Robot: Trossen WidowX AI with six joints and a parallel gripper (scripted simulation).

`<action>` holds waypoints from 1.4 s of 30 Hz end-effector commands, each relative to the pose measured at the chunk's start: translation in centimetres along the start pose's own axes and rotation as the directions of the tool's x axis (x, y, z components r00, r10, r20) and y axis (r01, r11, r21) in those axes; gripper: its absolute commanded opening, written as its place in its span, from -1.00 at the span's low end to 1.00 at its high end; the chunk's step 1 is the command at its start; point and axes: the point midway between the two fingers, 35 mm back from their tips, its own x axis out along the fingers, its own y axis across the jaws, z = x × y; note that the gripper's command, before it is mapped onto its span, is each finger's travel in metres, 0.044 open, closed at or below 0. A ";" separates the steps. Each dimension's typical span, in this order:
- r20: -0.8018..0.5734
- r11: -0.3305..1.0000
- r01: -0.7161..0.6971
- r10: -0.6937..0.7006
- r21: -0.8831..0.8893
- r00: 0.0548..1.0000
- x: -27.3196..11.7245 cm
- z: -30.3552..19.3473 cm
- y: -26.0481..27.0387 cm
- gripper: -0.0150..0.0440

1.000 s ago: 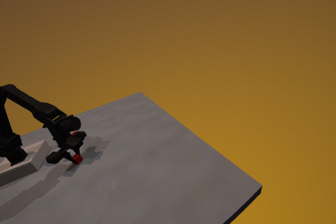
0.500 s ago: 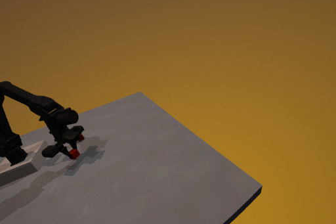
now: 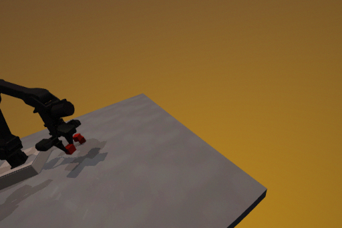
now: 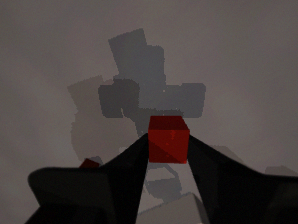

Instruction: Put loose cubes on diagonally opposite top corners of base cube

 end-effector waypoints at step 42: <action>-0.005 0.844 -0.028 0.030 -0.535 1.000 -2.6 -4.4 8.0 -0.14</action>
